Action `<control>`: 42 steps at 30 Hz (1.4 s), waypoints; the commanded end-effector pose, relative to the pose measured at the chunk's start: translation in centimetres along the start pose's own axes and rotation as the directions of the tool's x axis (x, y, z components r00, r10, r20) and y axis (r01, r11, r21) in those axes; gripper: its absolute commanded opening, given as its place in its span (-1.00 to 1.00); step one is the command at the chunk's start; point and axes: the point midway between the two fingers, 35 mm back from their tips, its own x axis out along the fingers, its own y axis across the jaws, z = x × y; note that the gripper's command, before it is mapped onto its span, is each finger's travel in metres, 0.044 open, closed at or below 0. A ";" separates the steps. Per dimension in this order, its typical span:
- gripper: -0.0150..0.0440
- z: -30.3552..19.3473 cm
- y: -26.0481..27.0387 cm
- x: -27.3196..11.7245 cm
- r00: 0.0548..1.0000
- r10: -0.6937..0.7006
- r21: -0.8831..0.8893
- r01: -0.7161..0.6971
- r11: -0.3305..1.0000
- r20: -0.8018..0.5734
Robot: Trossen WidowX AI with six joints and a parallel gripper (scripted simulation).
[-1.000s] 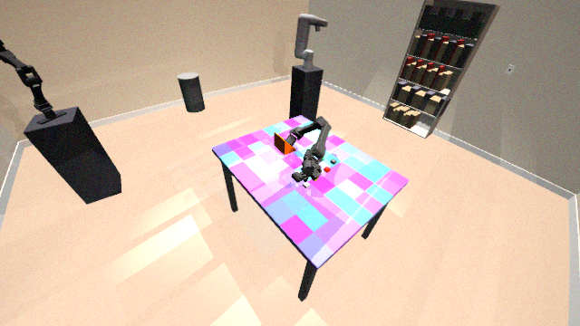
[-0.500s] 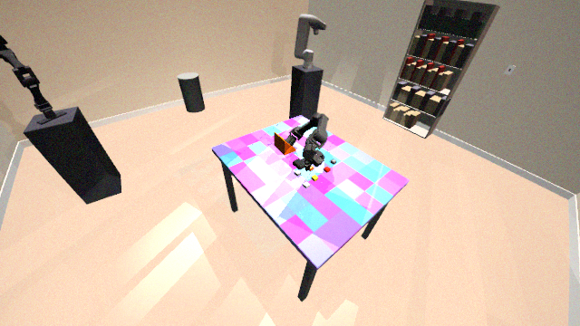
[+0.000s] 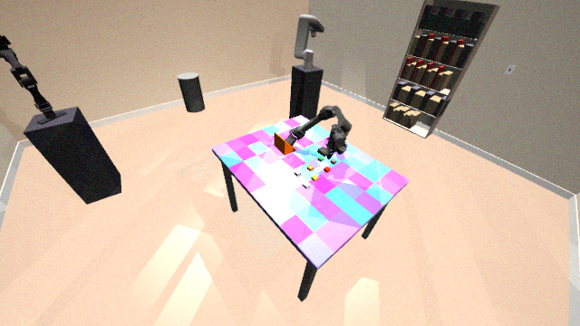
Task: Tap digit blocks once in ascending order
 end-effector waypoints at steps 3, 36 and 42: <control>-0.42 -3.2 9.6 0.4 0.999 0.047 0.024 -0.047 0.999 -0.004; -0.42 -5.6 14.6 9.8 0.998 0.057 -0.025 -0.057 0.998 -0.011; -0.42 -5.6 14.7 10.7 0.998 0.058 -0.025 -0.058 0.998 -0.011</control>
